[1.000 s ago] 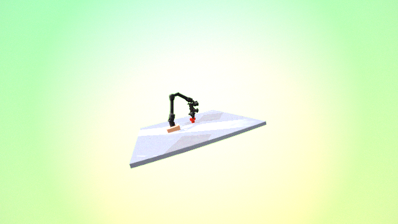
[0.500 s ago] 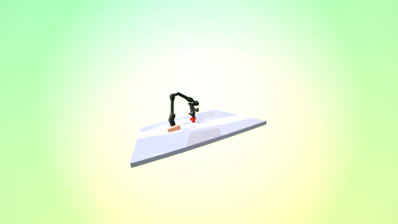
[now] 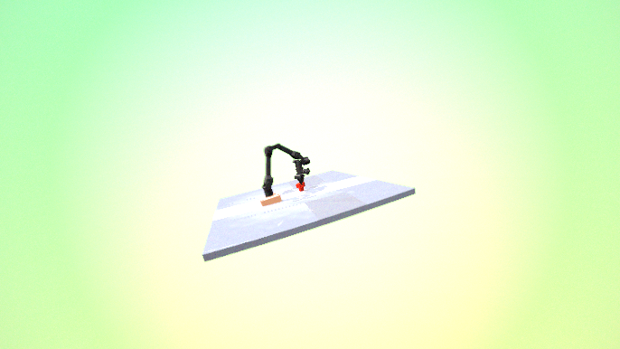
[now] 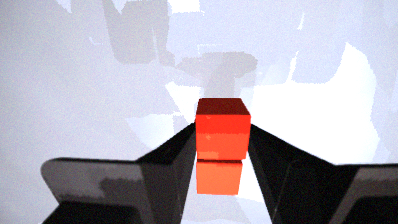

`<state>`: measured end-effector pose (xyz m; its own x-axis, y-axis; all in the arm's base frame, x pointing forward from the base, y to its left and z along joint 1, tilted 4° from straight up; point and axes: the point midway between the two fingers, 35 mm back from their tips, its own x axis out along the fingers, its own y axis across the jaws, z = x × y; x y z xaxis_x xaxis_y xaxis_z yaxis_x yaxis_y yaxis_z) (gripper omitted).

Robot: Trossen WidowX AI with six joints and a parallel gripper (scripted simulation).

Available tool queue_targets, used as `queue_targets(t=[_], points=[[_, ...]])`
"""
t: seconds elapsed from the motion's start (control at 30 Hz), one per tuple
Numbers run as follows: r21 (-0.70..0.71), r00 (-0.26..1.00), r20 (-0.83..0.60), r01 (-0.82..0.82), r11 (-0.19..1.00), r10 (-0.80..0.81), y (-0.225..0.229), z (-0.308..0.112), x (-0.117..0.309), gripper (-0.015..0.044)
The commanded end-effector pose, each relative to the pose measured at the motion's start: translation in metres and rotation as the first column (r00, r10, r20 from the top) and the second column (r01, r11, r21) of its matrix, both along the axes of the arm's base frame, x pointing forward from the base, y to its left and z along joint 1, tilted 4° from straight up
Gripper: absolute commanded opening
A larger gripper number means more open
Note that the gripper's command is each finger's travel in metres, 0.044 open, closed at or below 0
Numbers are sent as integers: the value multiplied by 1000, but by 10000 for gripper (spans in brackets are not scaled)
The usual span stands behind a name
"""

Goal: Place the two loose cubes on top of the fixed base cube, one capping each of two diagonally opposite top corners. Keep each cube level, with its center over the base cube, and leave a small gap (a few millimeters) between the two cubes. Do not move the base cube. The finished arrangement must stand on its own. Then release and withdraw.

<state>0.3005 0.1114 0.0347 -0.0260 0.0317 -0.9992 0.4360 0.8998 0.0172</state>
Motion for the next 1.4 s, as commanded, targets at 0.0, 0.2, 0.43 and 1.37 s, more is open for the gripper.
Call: queue_targets(t=[0.0, 0.2, 0.43, 1.37], points=[[4, 1000, -5, 6, 1000, -6, 1, -2, 0, 205], [1, 1000, -1, 2, 1000, -2, 0, 5, 0, 205], [0, 1000, 0, 0, 1000, 0, -1, 17, 1, 205], [0, 1000, 0, 0, 1000, 0, -2, 63, 2, 205]])
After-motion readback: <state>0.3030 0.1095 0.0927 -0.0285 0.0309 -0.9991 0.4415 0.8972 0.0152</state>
